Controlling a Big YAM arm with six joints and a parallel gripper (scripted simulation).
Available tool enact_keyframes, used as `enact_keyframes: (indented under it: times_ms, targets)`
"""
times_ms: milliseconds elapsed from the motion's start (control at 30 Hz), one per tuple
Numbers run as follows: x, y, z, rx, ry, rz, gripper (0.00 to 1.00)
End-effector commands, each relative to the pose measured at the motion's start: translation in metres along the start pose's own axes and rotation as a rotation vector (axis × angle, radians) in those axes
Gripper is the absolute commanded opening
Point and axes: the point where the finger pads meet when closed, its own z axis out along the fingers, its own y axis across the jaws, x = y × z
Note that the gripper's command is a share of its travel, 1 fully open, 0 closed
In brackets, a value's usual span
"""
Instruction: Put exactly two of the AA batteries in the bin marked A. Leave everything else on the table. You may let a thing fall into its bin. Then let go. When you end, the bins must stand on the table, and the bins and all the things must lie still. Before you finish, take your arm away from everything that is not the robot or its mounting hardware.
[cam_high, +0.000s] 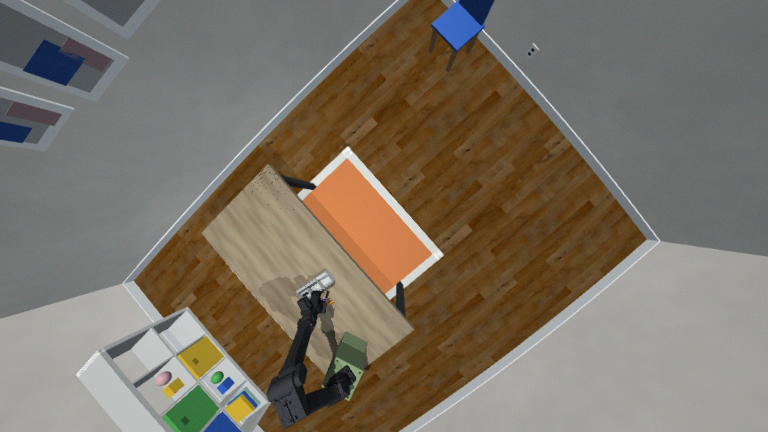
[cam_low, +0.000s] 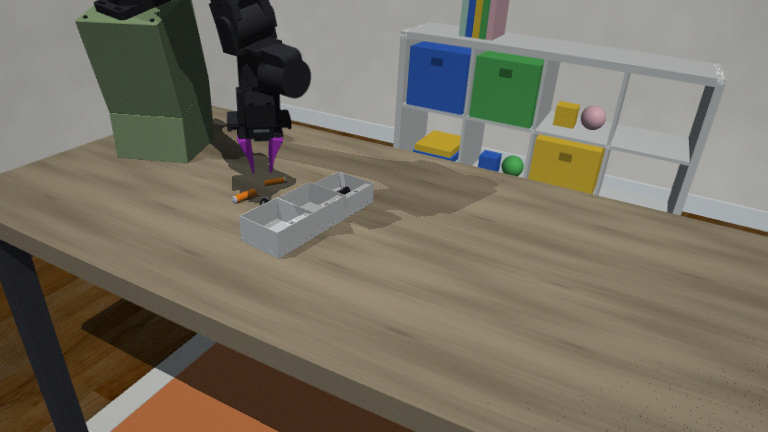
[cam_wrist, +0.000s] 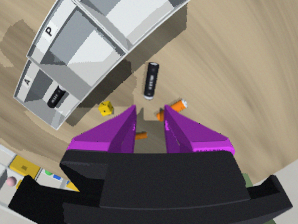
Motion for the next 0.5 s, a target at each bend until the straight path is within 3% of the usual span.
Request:
enact_keyframes:
  times_ms: [0, 467]
  targets:
    - [-0.0037, 0.0023, -0.0029, -0.006, -0.009, 0.157, 0.28]
    - [-0.005, 0.0025, -0.0038, -0.01, -0.013, 0.153, 0.28]
